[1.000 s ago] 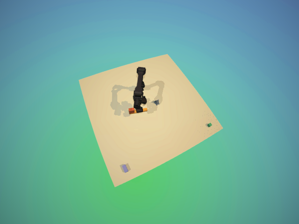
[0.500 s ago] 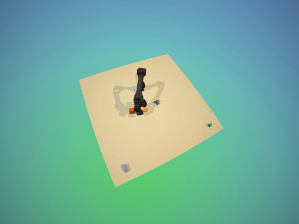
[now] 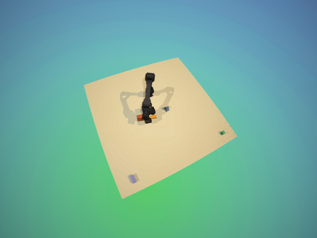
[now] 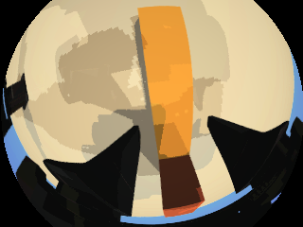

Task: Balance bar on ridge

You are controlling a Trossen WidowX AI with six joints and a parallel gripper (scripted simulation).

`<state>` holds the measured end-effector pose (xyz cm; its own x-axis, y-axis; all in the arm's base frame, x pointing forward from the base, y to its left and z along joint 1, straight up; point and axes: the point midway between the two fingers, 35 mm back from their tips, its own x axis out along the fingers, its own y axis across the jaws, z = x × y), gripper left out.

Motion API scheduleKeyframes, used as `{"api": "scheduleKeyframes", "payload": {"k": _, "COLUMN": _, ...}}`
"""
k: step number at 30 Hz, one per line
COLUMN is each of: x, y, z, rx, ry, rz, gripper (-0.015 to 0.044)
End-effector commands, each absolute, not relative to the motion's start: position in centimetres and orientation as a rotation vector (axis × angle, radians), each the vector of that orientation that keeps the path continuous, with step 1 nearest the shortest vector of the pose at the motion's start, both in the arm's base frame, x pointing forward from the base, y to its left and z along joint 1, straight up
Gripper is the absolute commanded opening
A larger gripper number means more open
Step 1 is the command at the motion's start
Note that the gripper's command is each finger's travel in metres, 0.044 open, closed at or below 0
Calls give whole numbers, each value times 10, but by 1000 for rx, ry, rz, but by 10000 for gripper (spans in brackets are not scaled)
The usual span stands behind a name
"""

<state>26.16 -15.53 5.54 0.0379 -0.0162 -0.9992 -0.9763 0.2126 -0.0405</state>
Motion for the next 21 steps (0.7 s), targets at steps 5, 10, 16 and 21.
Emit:
{"api": "scheduleKeyframes", "payload": {"k": 5, "x": 260, "y": -155, "z": 49, "rx": -1070, "ry": 1293, "rz": 1020, "gripper": 315}}
{"api": "scheduleKeyframes", "payload": {"k": 10, "x": 260, "y": -155, "z": 49, "rx": -1070, "ry": 1293, "rz": 1020, "gripper": 315}}
{"api": "scheduleKeyframes", "payload": {"k": 16, "x": 261, "y": -155, "z": 50, "rx": -1071, "ry": 1286, "rz": 1023, "gripper": 289}}
{"api": "scheduleKeyframes", "payload": {"k": 21, "x": 261, "y": -155, "z": 50, "rx": -1071, "ry": 1286, "rz": 1023, "gripper": 157}}
